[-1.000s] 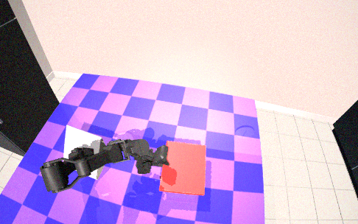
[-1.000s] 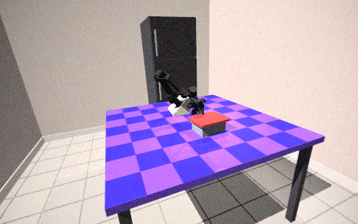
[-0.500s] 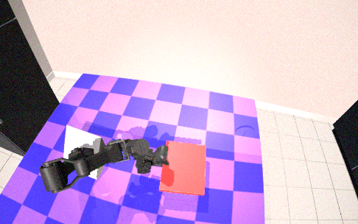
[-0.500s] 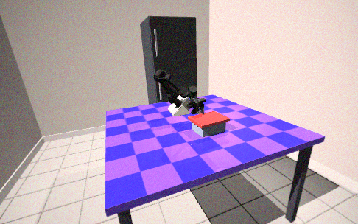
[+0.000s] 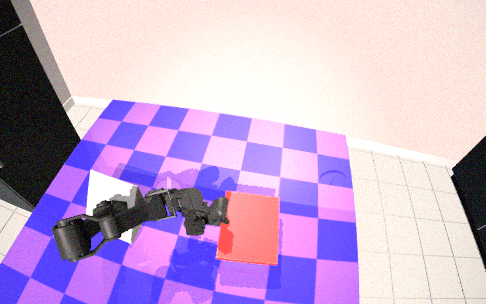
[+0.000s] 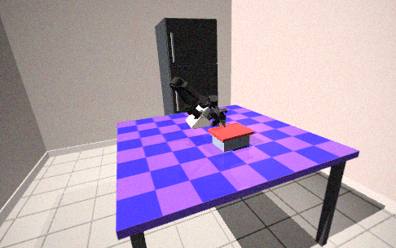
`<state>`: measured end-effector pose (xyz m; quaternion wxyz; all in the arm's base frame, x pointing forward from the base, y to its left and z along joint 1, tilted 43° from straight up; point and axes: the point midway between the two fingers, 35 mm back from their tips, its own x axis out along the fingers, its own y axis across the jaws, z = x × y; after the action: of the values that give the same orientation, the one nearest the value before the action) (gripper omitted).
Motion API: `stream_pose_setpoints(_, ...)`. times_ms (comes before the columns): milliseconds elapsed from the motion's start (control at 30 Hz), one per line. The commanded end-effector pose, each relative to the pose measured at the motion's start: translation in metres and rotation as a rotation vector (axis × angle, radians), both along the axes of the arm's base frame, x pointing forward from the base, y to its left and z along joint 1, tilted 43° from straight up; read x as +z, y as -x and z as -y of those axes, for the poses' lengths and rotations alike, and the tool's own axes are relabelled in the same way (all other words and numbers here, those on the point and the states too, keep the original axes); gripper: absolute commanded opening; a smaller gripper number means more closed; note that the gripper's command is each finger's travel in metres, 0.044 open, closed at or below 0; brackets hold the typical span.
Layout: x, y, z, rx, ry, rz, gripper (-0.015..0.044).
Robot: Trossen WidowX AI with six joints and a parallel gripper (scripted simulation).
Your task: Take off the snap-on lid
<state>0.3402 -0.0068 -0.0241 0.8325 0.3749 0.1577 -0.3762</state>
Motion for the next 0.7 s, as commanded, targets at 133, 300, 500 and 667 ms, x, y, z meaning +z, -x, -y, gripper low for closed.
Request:
stream_pose_setpoints(133, 0.0037, -0.0005, -0.0042, 0.003, 0.001, 0.009, 0.0)
stream_pose_setpoints(300, 0.0044, -0.0005, -0.0049, 0.003, 0.001, 0.009, 0.0)
stream_pose_setpoints(500, 0.0053, -0.0005, -0.0057, 0.003, 0.001, 0.009, 0.0)
stream_pose_setpoints(667, 0.0061, -0.0005, -0.0064, 0.003, 0.001, 0.009, 0.0)
